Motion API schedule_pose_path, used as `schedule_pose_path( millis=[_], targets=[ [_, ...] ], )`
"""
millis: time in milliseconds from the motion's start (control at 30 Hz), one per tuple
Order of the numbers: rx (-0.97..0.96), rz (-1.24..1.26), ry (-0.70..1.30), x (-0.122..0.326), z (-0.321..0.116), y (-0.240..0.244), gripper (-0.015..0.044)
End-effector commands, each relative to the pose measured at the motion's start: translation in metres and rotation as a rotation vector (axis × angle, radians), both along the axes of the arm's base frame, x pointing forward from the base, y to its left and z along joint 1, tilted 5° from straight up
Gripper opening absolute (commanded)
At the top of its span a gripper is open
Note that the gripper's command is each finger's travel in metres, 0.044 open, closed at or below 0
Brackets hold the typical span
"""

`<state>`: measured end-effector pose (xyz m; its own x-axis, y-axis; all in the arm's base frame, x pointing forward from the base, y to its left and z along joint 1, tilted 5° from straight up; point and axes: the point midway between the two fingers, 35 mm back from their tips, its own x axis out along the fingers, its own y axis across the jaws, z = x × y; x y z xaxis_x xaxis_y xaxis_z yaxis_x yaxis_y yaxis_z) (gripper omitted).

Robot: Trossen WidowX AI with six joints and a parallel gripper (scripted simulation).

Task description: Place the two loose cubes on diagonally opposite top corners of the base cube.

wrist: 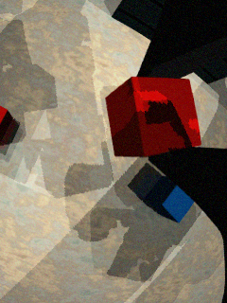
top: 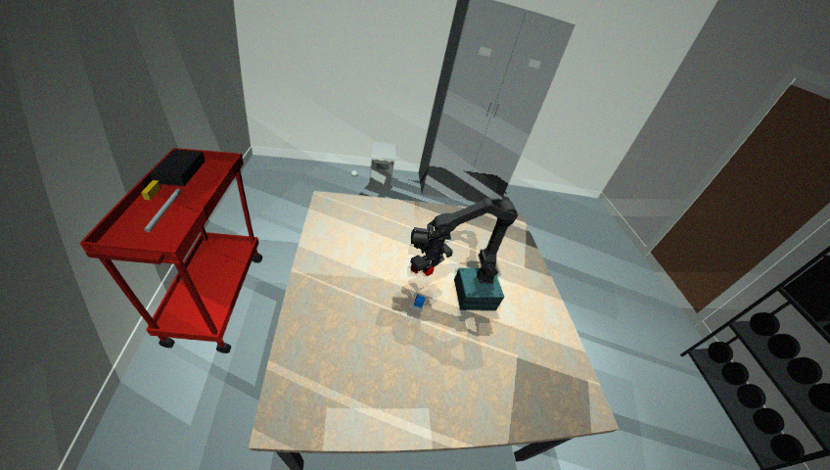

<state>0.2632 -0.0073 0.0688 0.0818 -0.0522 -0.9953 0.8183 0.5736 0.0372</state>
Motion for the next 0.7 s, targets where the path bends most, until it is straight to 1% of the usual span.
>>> schedule_pose_path(
  millis=[0, 167, 667],
  targets=[
    [0.003, -0.005, -0.011, -0.001, 0.014, 0.001, 0.0105],
    [0.003, -0.008, -0.011, -0.001, 0.018, 0.003, 0.0105],
    [0.014, -0.076, -0.014, 0.012, 0.002, 0.043, 0.0105]
  ],
)
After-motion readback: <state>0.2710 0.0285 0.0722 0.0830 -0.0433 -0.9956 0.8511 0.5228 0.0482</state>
